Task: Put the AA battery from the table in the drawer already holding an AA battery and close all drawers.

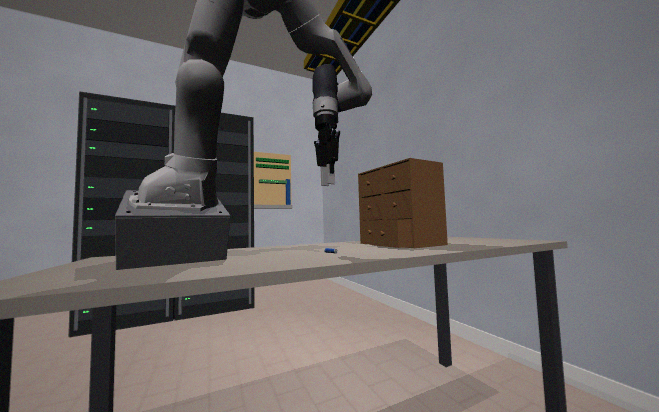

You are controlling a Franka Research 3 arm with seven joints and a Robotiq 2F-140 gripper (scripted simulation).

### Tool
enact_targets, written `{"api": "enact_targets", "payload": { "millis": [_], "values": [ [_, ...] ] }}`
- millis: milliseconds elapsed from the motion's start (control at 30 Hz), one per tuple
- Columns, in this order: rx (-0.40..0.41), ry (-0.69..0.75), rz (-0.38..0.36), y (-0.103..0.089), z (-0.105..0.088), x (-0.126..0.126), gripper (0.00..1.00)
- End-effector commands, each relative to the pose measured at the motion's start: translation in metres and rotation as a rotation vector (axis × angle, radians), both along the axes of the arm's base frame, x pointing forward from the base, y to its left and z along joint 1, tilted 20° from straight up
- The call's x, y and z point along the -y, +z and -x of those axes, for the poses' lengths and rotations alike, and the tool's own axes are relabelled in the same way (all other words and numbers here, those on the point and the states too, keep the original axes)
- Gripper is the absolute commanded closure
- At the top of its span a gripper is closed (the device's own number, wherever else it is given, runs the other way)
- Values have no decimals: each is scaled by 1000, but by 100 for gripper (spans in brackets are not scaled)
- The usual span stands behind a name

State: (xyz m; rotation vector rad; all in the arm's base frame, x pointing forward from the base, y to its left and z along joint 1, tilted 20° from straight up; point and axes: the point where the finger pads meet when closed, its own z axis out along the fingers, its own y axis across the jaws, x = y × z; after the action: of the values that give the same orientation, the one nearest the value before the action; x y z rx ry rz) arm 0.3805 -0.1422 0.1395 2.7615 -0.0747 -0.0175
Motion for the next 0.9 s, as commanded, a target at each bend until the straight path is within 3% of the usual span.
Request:
{"api": "enact_targets", "payload": {
  "millis": [0, 867],
  "values": [
    [22, -39, -13, 0, -1, -1, 80],
    [31, -61, -22, 1, 0, -2, 80]
  ]
}}
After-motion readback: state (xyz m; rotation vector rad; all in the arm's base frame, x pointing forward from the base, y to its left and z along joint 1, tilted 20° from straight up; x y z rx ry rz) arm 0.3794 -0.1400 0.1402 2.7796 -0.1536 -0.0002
